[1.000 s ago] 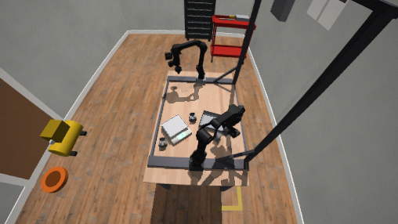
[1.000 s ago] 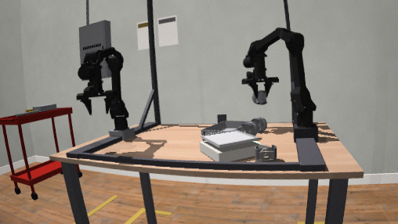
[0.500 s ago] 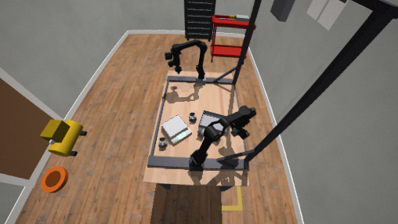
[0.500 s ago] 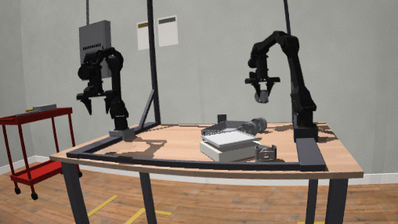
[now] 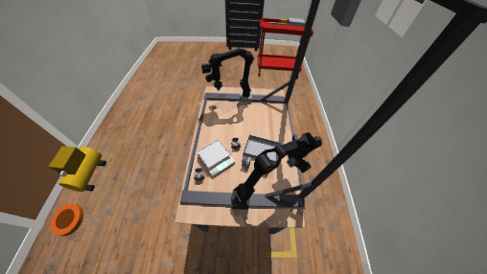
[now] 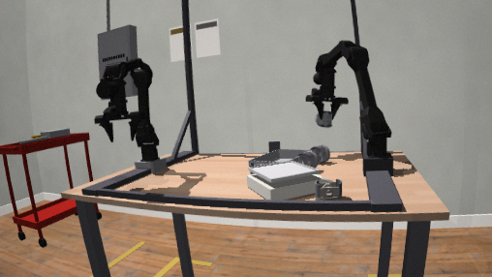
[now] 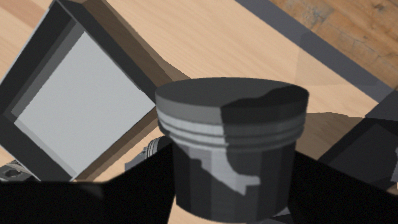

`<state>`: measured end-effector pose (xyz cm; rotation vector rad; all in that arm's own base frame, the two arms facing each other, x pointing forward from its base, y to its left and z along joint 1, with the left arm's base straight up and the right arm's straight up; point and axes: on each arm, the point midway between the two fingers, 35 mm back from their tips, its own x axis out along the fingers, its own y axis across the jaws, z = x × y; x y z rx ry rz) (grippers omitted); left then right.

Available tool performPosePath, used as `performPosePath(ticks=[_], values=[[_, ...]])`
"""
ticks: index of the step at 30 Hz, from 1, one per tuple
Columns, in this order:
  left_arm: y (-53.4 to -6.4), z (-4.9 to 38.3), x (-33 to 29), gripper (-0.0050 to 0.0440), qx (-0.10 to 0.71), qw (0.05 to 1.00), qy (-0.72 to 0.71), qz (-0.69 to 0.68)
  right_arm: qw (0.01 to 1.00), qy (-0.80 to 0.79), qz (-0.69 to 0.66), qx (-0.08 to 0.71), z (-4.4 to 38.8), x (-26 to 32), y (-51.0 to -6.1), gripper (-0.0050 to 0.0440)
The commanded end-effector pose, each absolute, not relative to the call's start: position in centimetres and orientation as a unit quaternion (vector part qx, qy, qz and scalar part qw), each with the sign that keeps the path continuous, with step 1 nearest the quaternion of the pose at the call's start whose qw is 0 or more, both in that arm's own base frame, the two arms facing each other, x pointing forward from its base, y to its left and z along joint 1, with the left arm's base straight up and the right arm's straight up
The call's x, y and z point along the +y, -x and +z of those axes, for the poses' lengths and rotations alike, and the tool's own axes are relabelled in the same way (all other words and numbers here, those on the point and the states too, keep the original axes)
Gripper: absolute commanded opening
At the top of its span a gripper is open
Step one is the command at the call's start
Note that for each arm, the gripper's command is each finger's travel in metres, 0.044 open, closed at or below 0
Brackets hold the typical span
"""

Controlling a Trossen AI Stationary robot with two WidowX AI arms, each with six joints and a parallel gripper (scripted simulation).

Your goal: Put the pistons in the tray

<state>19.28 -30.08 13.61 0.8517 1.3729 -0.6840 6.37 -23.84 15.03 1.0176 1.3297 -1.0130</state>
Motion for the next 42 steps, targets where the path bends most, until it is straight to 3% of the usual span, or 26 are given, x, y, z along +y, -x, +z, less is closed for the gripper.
performPosePath(ticks=[1,42], values=[[-19.4,14.2,-30.1,0.0158,0.586,0.656,-0.37,-0.298,0.567,-0.426,-0.436,0.554,15.9,-24.3,-6.5,0.04],[-19.9,7.4,-29.9,0.0158,0.592,0.65,-0.374,-0.295,0.567,-0.426,-0.436,0.554,15.9,-24.3,-6.5,0.04]])
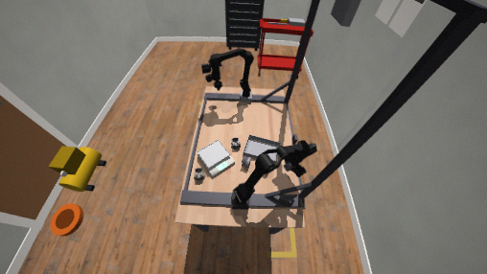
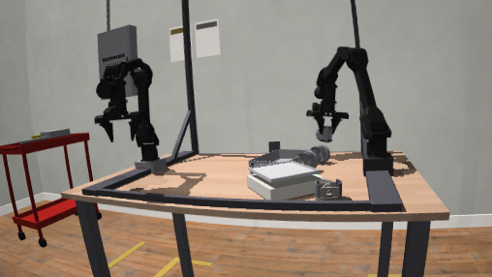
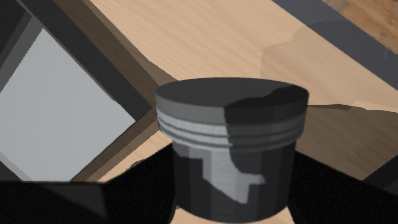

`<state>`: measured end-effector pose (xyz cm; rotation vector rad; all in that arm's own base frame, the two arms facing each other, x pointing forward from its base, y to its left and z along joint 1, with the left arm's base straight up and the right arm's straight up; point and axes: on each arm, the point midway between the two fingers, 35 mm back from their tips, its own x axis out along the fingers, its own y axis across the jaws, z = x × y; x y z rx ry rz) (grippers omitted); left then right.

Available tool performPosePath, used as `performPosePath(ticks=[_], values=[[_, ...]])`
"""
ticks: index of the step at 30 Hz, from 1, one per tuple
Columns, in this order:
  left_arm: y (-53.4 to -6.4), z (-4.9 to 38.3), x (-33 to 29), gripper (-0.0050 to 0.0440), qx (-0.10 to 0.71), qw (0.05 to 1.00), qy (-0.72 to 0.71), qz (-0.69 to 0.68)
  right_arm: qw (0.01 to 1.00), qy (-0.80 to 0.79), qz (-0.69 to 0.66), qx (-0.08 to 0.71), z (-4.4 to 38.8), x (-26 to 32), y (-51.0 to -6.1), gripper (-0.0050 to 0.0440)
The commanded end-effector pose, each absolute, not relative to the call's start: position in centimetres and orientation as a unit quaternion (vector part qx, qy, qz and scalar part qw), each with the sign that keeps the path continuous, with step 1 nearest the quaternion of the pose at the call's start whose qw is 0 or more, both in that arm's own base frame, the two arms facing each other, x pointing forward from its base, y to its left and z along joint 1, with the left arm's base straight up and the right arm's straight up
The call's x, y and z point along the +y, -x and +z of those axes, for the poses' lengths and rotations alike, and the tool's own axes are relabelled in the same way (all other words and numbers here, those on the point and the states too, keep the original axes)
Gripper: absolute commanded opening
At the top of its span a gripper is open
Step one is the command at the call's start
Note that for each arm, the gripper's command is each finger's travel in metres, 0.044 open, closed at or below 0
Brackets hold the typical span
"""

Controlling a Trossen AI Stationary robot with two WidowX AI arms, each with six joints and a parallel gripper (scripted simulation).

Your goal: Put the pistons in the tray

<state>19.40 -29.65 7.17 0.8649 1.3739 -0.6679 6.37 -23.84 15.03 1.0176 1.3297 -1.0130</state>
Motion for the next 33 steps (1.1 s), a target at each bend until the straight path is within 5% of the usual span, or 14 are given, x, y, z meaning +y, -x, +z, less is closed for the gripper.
performPosePath(ticks=[1,33], values=[[-19.9,7.4,-29.9,0.0158,0.592,0.65,-0.374,-0.295,0.567,-0.426,-0.436,0.554,15.9,-24.3,-6.5,0.04],[-20.2,2.6,-29.8,0.0158,0.592,0.65,-0.374,-0.295,0.567,-0.426,-0.436,0.554,15.9,-24.3,-6.5,0.04]])
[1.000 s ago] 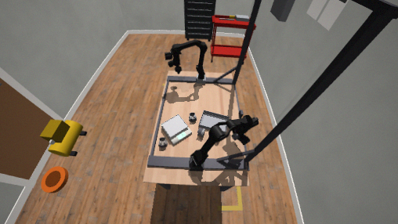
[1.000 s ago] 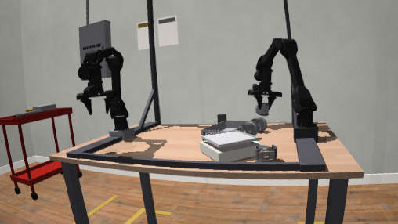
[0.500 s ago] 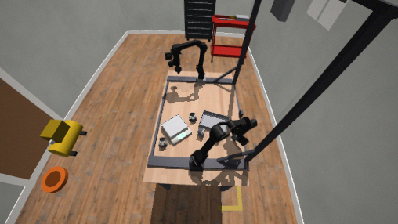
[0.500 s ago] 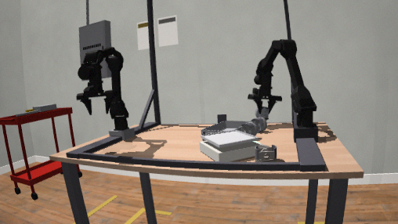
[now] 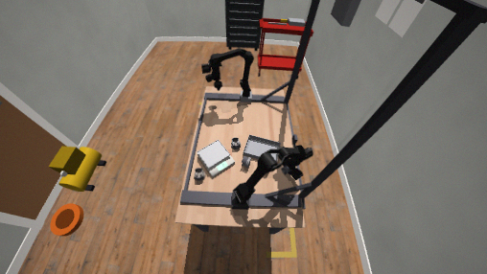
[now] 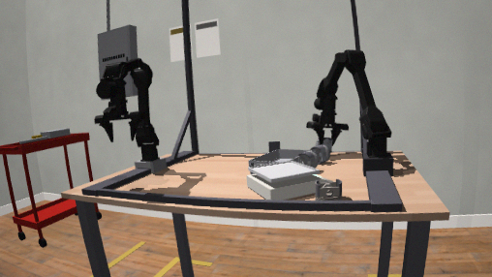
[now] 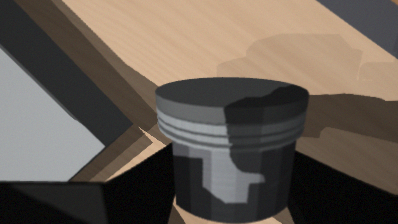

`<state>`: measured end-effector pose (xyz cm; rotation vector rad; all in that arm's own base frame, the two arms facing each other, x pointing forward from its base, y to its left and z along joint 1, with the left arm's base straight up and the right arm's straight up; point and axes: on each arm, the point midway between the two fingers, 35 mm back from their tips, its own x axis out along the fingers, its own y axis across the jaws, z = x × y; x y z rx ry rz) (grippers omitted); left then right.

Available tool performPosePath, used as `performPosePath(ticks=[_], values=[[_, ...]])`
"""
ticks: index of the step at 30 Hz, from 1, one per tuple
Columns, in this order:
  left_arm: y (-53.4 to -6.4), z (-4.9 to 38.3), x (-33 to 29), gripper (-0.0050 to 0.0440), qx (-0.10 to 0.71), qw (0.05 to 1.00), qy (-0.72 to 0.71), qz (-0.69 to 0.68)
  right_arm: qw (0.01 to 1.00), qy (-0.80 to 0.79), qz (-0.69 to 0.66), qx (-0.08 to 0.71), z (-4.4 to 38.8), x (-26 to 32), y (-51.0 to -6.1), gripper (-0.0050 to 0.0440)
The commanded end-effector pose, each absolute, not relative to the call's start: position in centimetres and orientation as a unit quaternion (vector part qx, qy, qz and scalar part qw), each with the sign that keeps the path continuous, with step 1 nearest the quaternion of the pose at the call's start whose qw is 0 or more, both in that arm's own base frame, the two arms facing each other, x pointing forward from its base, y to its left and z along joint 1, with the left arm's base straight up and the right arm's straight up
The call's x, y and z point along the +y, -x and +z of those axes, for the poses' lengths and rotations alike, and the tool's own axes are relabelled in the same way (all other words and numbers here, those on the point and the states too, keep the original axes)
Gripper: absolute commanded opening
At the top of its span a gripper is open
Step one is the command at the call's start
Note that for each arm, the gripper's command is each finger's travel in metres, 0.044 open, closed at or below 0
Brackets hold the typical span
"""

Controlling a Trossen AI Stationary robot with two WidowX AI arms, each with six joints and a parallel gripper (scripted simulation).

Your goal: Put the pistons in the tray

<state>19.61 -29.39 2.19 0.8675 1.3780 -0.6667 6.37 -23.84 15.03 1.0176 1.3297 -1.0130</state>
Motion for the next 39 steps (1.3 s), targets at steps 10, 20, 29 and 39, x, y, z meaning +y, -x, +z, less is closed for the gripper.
performPosePath(ticks=[10,20,29,39], values=[[-20.4,2.0,-30.0,0.0158,0.59,0.652,-0.373,-0.296,0.567,-0.426,-0.436,0.554,15.9,-24.3,-6.5,0.04],[-20.3,2.0,-29.9,0.0158,0.589,0.653,-0.372,-0.297,0.567,-0.426,-0.436,0.554,15.9,-24.3,-6.5,0.04],[-20.4,2.3,-30.2,0.0158,0.586,0.657,-0.369,-0.3,0.567,-0.426,-0.436,0.554,15.9,-24.3,-6.5,0.04],[-20.4,2.2,-30.2,0.0158,0.586,0.657,-0.369,-0.3,0.567,-0.426,-0.436,0.554,15.9,-24.3,-6.5,0.04]])
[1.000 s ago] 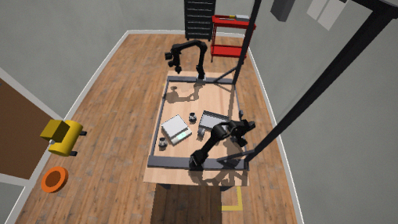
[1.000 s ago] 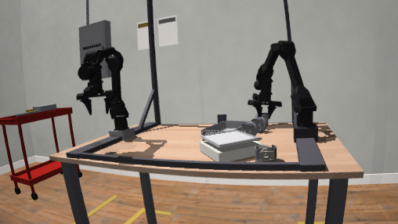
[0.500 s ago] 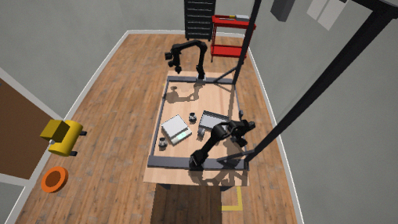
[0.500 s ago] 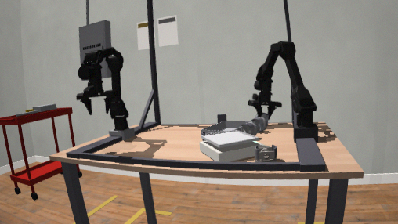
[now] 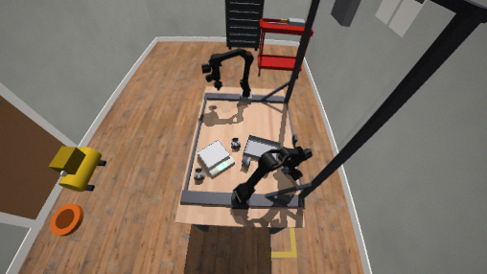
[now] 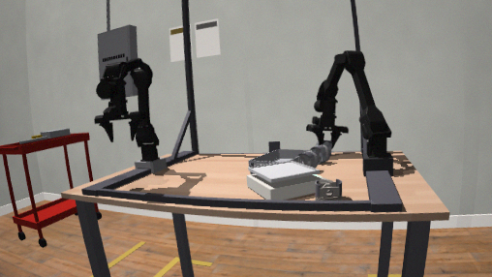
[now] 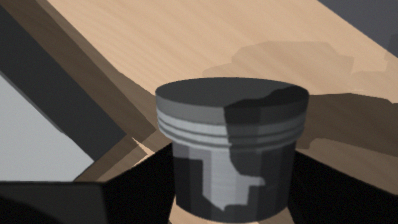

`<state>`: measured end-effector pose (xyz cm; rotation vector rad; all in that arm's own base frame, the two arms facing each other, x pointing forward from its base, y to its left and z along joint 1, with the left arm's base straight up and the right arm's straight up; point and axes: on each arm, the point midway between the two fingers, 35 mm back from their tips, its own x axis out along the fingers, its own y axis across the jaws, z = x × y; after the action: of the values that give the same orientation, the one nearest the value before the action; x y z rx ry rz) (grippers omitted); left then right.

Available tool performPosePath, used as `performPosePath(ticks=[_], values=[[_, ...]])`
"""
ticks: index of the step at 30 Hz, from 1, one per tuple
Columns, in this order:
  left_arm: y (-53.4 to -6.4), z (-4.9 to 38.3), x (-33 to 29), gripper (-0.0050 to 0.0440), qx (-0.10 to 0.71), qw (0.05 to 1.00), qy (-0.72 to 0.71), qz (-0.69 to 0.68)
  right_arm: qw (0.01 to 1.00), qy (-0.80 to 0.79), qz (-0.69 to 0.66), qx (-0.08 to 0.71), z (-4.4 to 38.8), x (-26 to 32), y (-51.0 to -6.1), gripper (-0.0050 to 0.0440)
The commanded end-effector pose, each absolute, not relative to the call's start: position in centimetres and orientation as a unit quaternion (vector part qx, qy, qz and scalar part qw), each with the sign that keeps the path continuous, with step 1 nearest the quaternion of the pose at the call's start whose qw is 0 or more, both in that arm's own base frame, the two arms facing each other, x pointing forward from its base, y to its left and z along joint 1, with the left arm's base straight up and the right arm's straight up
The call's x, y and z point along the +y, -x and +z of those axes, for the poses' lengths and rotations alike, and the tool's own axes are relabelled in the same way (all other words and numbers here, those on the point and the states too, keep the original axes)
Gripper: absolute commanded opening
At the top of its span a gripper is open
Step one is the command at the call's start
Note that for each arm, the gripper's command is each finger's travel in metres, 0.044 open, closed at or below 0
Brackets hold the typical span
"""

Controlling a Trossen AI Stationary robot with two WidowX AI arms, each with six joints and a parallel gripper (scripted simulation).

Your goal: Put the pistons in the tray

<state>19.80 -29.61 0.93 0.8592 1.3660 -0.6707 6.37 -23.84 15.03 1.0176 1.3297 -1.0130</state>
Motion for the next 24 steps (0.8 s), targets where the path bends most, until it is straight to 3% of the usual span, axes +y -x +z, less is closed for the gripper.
performPosePath(ticks=[1,8,9,24], values=[[-20.36,2.19,-30.2,0.0158,0.586,0.657,-0.369,-0.3,0.567,-0.426,-0.436,0.554,15.85,-24.31,-6.48,0.04],[-20.36,2.16,-30.2,0.0158,0.586,0.657,-0.369,-0.3,0.567,-0.426,-0.436,0.554,15.85,-24.31,-6.48,0.04],[-20.36,2.16,-30.2,0.0255,0.586,0.657,-0.369,-0.3,0.567,-0.426,-0.436,0.554,15.85,-24.31,-6.48,0.04],[-20.36,2.16,-30.2,0.0255,0.586,0.657,-0.369,-0.3,0.567,-0.426,-0.436,0.554,15.85,-24.31,-6.48,0.04]])
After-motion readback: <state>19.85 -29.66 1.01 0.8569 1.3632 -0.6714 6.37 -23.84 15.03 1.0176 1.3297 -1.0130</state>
